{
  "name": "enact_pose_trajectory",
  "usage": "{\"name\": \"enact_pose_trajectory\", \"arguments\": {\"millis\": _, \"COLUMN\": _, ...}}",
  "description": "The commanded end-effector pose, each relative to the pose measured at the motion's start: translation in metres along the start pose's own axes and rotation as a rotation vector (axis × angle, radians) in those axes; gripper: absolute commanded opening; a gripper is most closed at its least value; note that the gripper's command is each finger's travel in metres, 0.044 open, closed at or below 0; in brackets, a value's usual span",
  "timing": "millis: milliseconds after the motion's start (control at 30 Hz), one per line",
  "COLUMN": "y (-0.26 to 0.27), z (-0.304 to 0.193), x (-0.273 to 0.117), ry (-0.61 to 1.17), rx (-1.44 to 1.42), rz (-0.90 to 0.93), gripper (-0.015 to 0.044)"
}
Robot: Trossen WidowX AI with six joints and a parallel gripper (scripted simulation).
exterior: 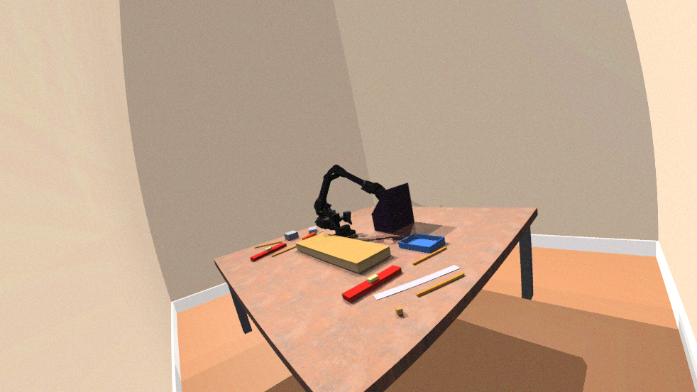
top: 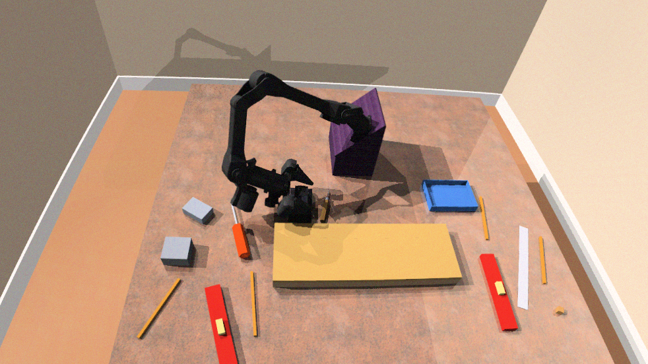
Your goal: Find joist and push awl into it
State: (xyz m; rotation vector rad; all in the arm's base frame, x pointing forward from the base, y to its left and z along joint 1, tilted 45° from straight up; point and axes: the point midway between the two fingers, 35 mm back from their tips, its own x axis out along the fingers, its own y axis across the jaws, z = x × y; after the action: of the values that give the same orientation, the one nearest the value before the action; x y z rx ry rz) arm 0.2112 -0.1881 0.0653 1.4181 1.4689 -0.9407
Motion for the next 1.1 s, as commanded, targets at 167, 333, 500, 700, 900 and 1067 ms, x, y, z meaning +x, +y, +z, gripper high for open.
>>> {"name": "enact_pose_trajectory", "arguments": {"millis": 167, "y": 0.0, "z": 0.0, "x": -0.006, "ry": 0.0, "rx": 0.0, "rz": 0.0, "gripper": 0.044}}
{"name": "enact_pose_trajectory", "arguments": {"millis": 333, "y": 0.0, "z": 0.0, "x": -0.012, "ry": -0.001, "rx": 0.0, "rz": 0.0, "gripper": 0.044}}
{"name": "enact_pose_trajectory", "arguments": {"millis": 500, "y": 0.0, "z": 0.0, "x": -0.019, "ry": -0.001, "rx": 0.0, "rz": 0.001, "gripper": 0.044}}
{"name": "enact_pose_trajectory", "arguments": {"millis": 700, "y": 0.0, "z": 0.0, "x": -0.027, "ry": -0.002, "rx": 0.0, "rz": 0.001, "gripper": 0.044}}
{"name": "enact_pose_trajectory", "arguments": {"millis": 900, "y": 0.002, "z": -0.045, "x": -0.046, "ry": 0.0, "rx": 0.002, "rz": 0.004, "gripper": 0.044}}
{"name": "enact_pose_trajectory", "arguments": {"millis": 1067, "y": 0.003, "z": -0.059, "x": -0.052, "ry": -0.004, "rx": -0.01, "rz": 0.007, "gripper": 0.044}}
